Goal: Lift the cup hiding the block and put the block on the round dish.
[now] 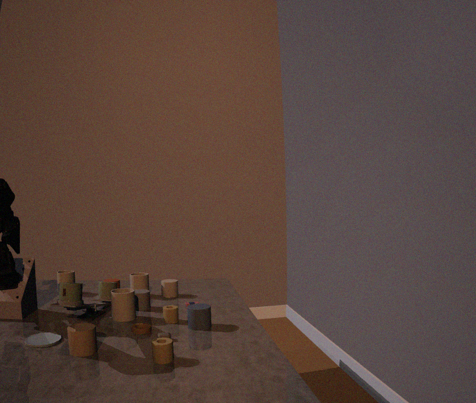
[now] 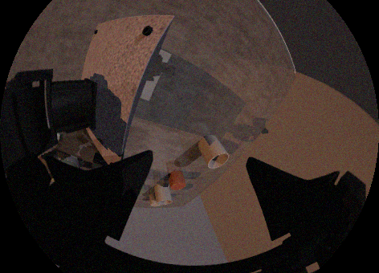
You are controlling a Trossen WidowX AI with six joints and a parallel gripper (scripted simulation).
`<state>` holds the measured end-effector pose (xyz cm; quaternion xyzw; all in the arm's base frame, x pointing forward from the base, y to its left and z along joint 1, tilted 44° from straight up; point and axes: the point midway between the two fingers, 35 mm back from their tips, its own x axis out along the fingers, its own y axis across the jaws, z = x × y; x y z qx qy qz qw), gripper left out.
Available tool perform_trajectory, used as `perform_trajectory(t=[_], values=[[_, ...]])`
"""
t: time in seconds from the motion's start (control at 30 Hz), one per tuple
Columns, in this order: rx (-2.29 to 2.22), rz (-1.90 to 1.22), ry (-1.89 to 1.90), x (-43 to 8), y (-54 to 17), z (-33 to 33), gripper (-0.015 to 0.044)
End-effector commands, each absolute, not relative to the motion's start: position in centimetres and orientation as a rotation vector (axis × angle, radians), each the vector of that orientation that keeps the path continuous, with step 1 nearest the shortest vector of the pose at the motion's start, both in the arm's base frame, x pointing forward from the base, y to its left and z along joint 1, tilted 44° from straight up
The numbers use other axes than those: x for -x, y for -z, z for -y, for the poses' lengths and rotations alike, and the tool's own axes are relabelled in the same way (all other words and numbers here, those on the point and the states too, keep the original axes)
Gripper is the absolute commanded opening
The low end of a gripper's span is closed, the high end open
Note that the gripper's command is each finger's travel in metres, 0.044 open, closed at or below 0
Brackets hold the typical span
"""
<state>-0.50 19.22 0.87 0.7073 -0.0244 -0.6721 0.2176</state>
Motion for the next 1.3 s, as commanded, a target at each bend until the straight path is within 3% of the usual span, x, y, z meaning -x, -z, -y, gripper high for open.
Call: perform_trajectory(t=[0.0, 0.67, 1.27], values=[[-2.069, 0.22, 1.858, -0.5, -1.0, -19.0, 0.044], [-2.567, 0.968, 1.735, -4.8, -1.6, -17.7, 0.044], [-2.972, 1.684, 1.384, -8.5, -2.6, -16.2, 0.044]])
